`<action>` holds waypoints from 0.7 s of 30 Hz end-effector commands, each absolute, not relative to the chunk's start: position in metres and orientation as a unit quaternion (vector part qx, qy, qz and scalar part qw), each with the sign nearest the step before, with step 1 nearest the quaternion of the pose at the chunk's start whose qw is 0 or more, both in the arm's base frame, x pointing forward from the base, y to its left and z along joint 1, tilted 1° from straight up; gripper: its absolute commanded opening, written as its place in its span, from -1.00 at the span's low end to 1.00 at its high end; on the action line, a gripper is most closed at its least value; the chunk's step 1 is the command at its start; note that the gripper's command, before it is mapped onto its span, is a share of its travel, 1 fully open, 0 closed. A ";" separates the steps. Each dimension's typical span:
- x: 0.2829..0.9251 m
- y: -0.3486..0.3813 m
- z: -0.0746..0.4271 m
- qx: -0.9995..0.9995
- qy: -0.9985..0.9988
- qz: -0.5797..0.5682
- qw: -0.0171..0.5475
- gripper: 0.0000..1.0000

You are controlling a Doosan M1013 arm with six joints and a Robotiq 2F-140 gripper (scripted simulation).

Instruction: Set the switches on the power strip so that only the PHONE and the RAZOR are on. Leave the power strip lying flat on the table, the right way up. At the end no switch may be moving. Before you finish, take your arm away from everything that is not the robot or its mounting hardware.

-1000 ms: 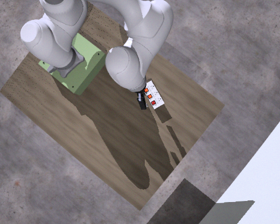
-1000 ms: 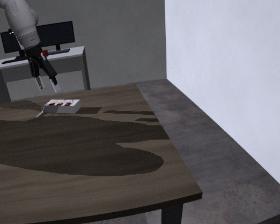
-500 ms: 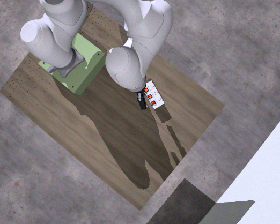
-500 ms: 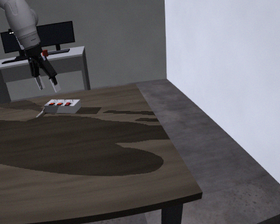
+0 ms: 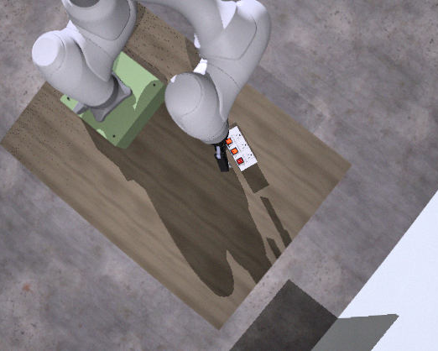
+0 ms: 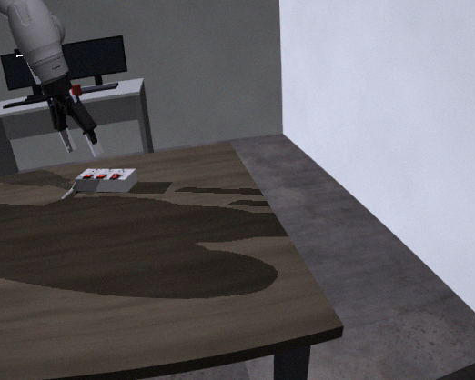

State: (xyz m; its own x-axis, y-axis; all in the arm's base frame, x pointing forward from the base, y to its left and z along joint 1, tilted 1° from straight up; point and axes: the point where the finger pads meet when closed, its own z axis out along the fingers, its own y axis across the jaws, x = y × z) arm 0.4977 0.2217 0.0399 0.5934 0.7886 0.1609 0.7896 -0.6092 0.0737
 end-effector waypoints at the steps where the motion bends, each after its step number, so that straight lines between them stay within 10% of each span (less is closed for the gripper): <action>1: 0.498 0.221 0.041 -0.892 -0.442 -0.092 0.003 1.00; 21: 0.500 0.225 0.046 -0.865 -0.496 -0.075 -0.001 1.00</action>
